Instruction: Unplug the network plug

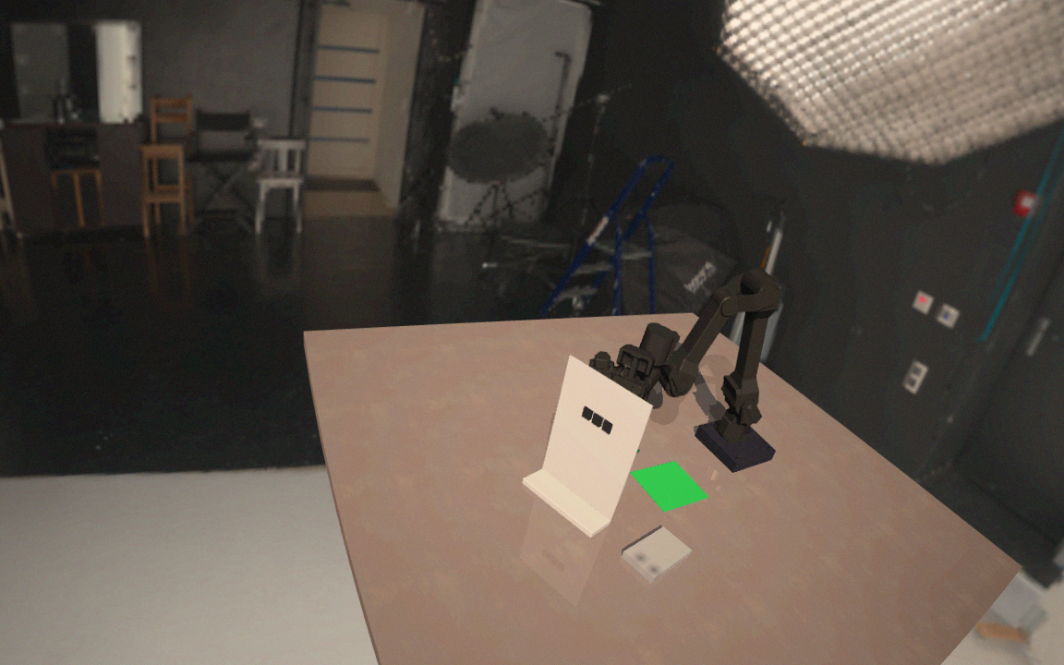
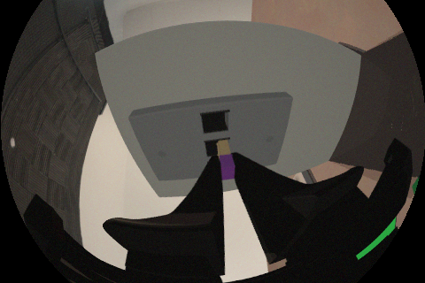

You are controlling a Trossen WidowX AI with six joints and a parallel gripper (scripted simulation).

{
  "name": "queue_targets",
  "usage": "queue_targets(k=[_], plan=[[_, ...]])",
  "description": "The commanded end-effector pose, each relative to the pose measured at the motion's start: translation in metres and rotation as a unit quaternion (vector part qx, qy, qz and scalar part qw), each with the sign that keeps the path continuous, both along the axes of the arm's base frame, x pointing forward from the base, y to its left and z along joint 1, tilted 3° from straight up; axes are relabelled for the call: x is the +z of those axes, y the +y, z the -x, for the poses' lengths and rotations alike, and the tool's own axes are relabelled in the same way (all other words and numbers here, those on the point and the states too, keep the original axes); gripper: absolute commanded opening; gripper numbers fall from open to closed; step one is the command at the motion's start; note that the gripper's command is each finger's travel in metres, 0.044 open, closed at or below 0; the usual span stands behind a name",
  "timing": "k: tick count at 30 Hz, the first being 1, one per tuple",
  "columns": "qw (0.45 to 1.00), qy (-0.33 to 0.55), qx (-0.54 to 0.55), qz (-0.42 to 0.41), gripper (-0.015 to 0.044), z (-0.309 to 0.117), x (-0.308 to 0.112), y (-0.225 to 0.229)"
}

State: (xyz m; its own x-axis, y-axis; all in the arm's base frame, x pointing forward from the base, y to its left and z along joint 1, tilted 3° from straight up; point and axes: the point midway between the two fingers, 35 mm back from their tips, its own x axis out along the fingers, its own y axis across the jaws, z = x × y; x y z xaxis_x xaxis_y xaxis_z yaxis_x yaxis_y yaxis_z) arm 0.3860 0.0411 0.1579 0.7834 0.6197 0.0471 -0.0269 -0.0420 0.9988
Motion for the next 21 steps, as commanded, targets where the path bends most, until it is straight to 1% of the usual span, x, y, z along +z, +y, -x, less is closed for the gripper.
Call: queue_targets(k=[1,21], plan=[[1.000,-0.001,0.000,0.002,0.0000,0.004,-0.001,-0.001],[1.000,0.000,0.000,0.002,0.0000,0.017,-0.002,-0.009]])
